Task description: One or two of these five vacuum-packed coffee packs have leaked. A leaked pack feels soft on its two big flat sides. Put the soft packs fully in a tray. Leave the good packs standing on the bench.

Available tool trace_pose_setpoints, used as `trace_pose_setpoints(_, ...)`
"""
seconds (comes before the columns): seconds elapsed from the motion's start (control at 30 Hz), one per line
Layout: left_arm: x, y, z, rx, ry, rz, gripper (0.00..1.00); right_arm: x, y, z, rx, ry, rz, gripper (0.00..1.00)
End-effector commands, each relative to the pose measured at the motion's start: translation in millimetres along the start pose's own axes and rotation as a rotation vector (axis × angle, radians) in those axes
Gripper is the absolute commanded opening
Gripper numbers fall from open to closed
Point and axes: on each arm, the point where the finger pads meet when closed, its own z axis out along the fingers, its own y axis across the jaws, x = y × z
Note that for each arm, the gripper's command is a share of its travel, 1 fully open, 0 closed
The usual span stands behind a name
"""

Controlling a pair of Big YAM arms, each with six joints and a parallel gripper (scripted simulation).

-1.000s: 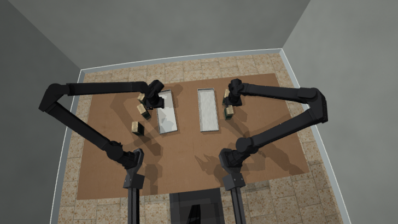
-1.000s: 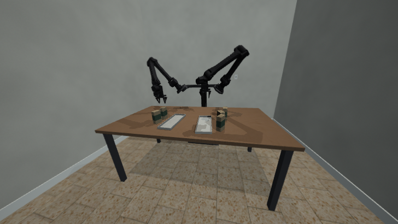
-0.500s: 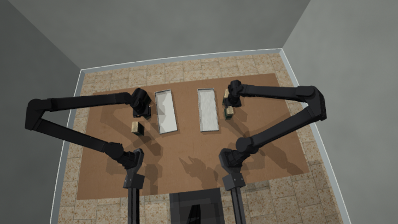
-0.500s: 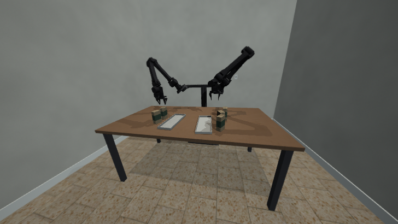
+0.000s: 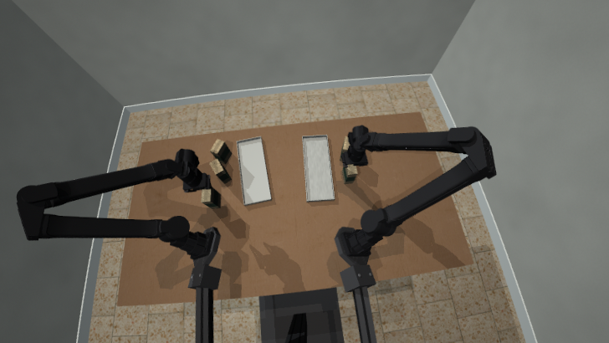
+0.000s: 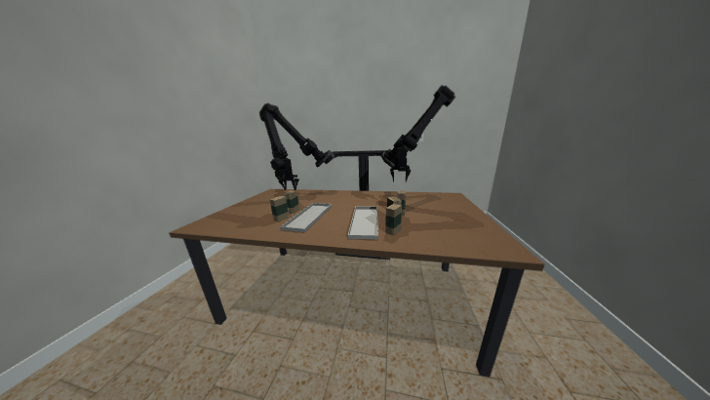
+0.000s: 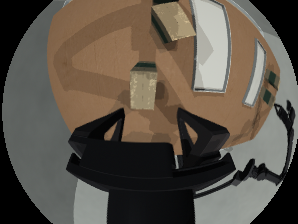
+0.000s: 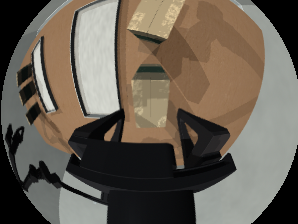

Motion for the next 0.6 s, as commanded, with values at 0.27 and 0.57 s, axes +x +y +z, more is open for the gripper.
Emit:
trace_pose_setpoints(0.27,-5.2,16.7,1.7,0.006,-0.027,0.061,0.76,-9.0,-1.4,-3.7,0.0,-0.021,0.005,0.76)
trace_pose_setpoints(0.57,-5.2,16.7,1.7,0.006,-0.027,0.061,0.76,-6.1,-2.9,13.8,0.001,-0.009,0.003,0.76)
